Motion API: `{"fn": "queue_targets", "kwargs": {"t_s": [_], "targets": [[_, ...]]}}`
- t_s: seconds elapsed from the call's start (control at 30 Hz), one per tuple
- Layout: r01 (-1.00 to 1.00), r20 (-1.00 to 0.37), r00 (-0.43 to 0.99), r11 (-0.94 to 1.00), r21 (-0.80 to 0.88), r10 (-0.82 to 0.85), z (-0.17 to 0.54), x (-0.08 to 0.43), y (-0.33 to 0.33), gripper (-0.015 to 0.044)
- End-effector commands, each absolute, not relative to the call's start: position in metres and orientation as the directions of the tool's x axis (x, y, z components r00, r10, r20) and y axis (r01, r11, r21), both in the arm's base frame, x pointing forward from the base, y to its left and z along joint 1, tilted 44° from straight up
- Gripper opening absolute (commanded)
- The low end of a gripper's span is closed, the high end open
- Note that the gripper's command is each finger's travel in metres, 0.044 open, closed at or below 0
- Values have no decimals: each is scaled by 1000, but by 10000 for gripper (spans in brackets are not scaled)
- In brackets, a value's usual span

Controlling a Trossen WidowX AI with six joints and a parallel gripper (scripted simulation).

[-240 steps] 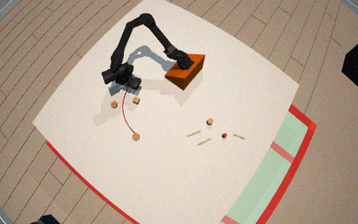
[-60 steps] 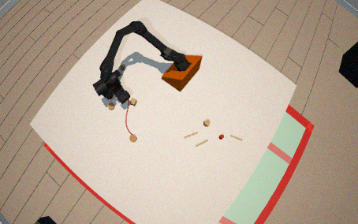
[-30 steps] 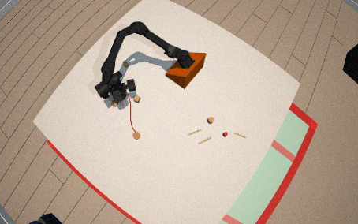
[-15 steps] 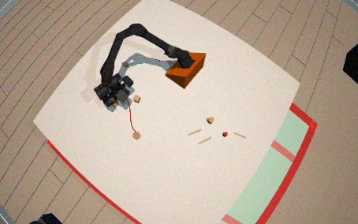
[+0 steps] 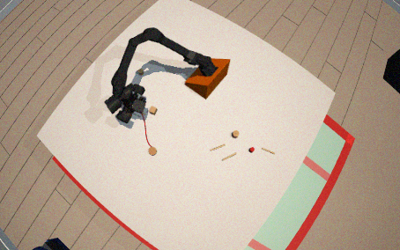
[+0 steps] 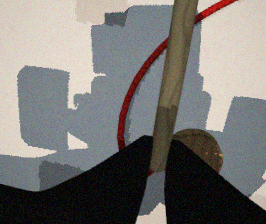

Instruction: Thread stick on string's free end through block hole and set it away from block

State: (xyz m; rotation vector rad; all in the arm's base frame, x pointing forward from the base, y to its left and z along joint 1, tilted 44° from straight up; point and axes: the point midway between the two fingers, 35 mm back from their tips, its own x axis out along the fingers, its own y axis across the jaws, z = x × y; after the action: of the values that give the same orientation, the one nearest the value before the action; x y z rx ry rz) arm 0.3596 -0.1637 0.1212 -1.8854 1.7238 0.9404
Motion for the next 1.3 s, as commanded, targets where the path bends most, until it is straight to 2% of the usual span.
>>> {"fn": "queue_targets", "kwargs": {"t_s": [0.0,1.27], "targets": [[-976,-714,-1,-155,154,-700,120,360,-164,0],[-977,-714,0,-152,149,-700,154,373,-199,0]]}}
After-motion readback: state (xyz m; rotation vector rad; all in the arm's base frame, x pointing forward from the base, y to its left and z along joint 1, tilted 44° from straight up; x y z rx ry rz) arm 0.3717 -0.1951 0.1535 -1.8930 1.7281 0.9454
